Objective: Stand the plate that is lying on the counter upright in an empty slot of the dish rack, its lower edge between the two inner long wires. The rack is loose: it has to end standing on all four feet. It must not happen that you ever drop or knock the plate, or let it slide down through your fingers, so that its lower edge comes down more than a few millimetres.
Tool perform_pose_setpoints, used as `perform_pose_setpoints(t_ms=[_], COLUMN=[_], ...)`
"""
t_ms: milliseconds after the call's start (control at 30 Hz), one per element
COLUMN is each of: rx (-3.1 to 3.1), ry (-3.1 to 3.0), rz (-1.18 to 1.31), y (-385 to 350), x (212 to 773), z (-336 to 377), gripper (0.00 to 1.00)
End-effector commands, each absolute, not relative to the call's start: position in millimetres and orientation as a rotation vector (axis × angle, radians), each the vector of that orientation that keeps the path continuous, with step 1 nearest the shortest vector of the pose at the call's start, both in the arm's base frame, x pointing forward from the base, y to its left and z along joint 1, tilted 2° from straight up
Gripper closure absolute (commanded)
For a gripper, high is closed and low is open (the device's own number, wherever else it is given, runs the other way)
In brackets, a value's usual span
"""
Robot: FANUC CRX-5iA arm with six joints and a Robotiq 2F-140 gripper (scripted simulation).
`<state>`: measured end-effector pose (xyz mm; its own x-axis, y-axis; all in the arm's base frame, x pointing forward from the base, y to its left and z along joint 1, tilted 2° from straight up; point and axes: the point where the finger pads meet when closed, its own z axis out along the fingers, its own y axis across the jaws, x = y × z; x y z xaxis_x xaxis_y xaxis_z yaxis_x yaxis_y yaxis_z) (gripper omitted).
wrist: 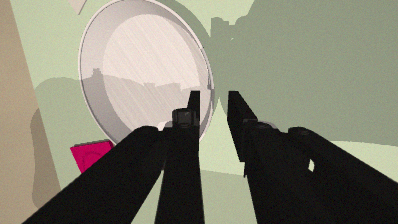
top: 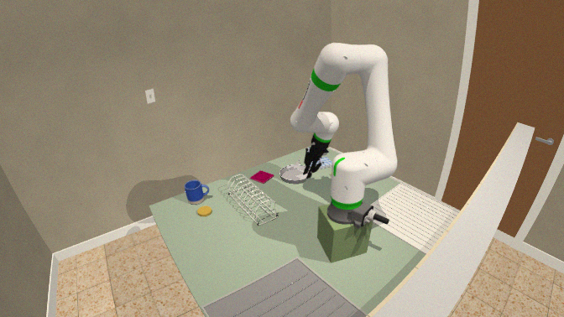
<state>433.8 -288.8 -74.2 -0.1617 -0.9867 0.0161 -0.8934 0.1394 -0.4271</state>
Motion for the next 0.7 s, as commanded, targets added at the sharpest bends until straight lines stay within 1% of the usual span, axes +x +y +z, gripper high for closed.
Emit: perform_pose_setpoints(t_ms=[0, 667], rx=[-1.833, -1.833], ry=[2.150, 2.150], rz=[-0.500, -0.500], y=[-289.2, -289.6], x=[434.4, 436.2], z=[-73.8, -77.7], gripper=[0.76, 0.76])
